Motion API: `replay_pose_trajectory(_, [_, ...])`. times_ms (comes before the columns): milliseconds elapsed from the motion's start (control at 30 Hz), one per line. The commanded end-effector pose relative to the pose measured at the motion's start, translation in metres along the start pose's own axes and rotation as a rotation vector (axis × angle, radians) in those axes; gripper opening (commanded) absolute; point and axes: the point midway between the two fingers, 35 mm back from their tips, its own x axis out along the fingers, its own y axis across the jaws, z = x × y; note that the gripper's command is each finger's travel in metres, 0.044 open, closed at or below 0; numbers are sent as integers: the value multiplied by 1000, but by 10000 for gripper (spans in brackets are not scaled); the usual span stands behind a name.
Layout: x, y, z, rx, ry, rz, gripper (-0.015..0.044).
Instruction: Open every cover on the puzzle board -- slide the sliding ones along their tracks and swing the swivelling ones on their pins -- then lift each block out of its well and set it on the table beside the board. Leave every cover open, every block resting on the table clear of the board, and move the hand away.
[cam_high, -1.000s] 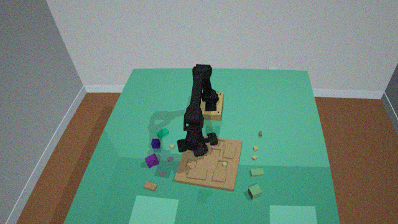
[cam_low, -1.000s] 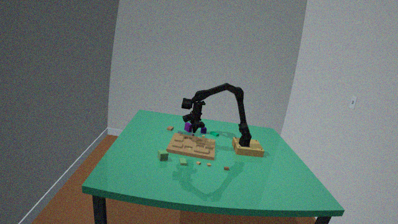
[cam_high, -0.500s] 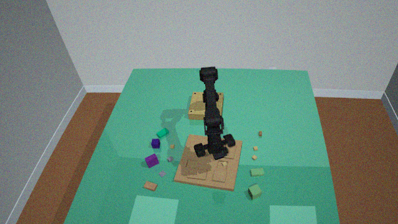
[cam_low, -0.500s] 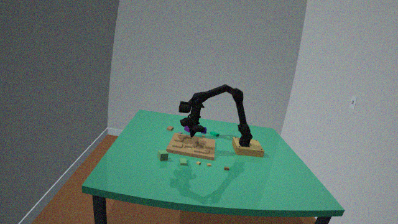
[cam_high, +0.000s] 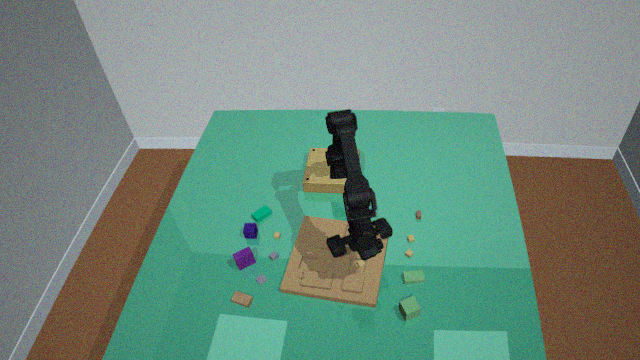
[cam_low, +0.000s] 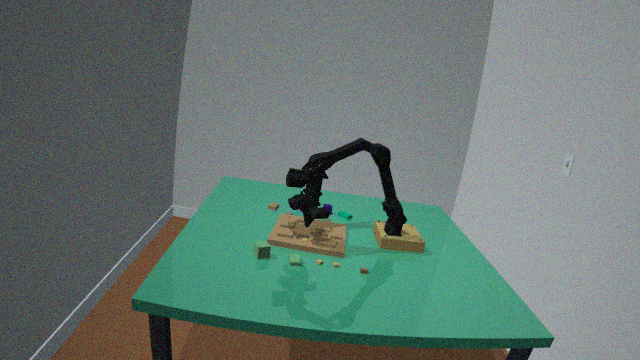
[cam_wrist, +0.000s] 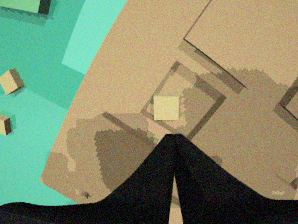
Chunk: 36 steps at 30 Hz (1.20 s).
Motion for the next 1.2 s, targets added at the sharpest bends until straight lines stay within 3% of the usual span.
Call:
replay_pose_trajectory(0, [18, 1, -2, 3, 12, 4, 0])
replay_pose_trajectory(167, [38, 2, -2, 3, 12, 4, 0])
replay_pose_trajectory(1167, [53, -10, 1, 3, 12, 3, 0])
